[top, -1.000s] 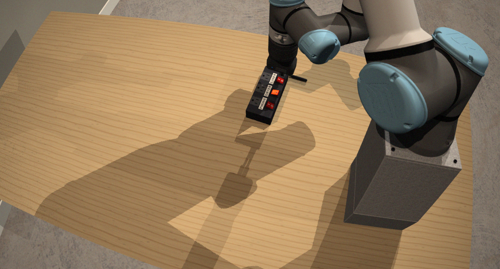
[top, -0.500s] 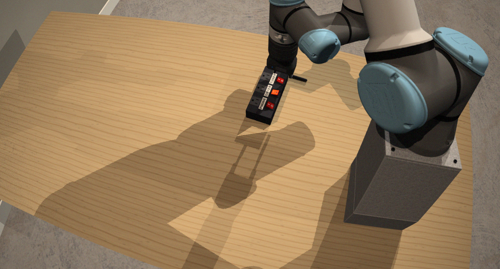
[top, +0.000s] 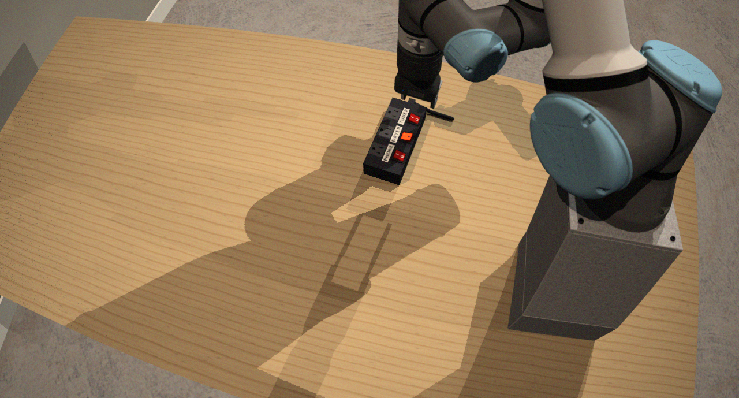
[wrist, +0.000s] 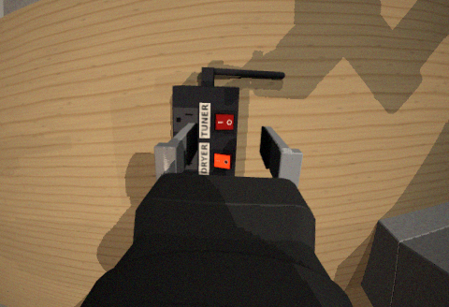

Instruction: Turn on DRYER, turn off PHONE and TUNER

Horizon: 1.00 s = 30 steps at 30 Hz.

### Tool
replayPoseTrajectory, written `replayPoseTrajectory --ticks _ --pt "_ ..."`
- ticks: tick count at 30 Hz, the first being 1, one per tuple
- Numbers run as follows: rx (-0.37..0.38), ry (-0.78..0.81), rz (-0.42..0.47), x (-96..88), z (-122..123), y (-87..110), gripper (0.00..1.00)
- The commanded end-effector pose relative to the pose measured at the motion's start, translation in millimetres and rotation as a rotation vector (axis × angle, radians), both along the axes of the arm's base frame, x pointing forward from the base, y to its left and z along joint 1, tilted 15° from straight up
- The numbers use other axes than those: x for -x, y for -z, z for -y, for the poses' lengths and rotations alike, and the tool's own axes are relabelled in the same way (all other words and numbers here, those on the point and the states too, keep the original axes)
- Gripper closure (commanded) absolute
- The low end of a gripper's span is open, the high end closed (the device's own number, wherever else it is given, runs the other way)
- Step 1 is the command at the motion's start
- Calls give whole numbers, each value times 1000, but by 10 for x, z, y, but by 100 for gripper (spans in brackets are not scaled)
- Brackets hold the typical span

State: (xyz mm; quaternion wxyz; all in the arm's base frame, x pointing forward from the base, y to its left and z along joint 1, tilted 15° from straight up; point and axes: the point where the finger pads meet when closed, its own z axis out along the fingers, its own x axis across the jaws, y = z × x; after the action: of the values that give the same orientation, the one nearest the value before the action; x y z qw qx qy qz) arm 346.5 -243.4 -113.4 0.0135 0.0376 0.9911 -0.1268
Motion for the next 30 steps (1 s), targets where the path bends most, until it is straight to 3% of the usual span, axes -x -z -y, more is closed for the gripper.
replayPoseTrajectory --ticks 1,17,30 --pt "1 0 1 -3 -25 -113 0" --pt "1 0 1 6 -148 -586 0" --pt "1 0 1 8 -177 -694 0"
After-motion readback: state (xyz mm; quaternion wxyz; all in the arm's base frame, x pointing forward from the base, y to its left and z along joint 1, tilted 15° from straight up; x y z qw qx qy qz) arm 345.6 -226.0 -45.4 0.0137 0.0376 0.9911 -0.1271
